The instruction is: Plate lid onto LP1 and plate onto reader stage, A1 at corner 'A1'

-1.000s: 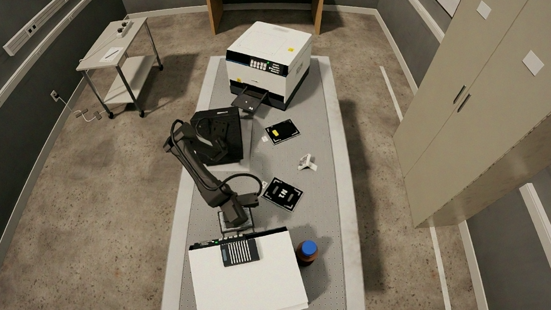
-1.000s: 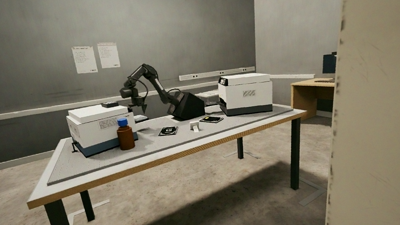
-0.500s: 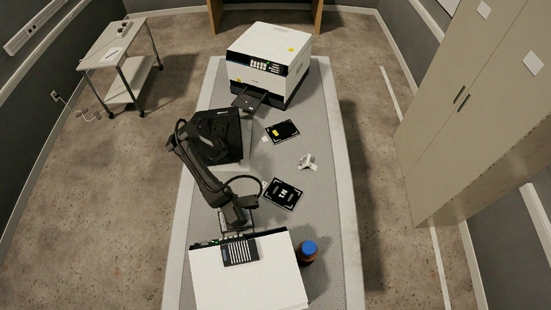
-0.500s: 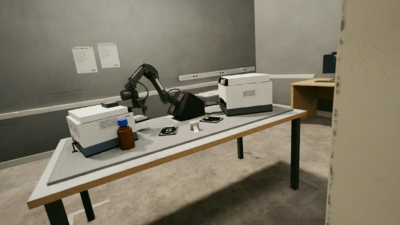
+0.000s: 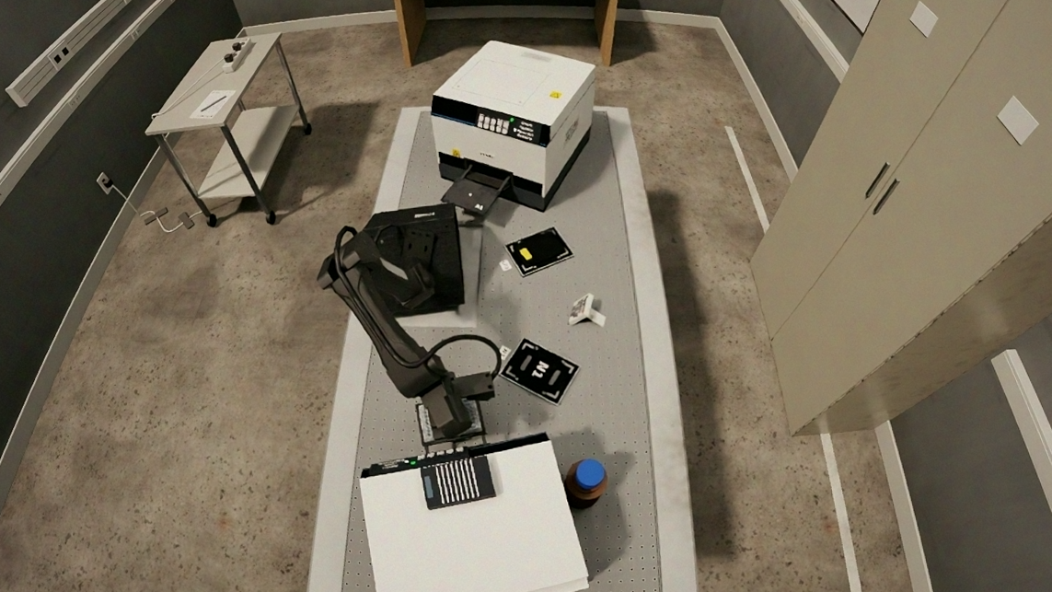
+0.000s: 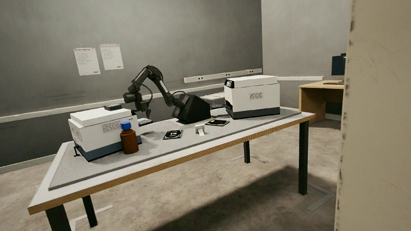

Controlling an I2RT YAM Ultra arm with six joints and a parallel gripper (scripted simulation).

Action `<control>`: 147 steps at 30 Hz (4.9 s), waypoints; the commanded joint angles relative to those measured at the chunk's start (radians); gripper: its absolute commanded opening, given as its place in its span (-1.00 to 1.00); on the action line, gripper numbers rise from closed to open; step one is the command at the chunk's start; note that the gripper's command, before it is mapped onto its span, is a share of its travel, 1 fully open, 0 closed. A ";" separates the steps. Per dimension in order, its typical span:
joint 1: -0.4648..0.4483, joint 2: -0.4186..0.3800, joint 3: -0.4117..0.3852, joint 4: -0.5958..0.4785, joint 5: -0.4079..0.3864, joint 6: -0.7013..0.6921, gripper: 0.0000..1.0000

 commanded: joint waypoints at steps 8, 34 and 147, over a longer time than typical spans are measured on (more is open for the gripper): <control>-0.014 0.013 0.016 0.033 -0.033 -0.019 1.00; -0.027 0.002 -0.016 0.041 -0.037 -0.021 1.00; 0.045 -0.010 0.055 -0.060 0.024 0.027 0.72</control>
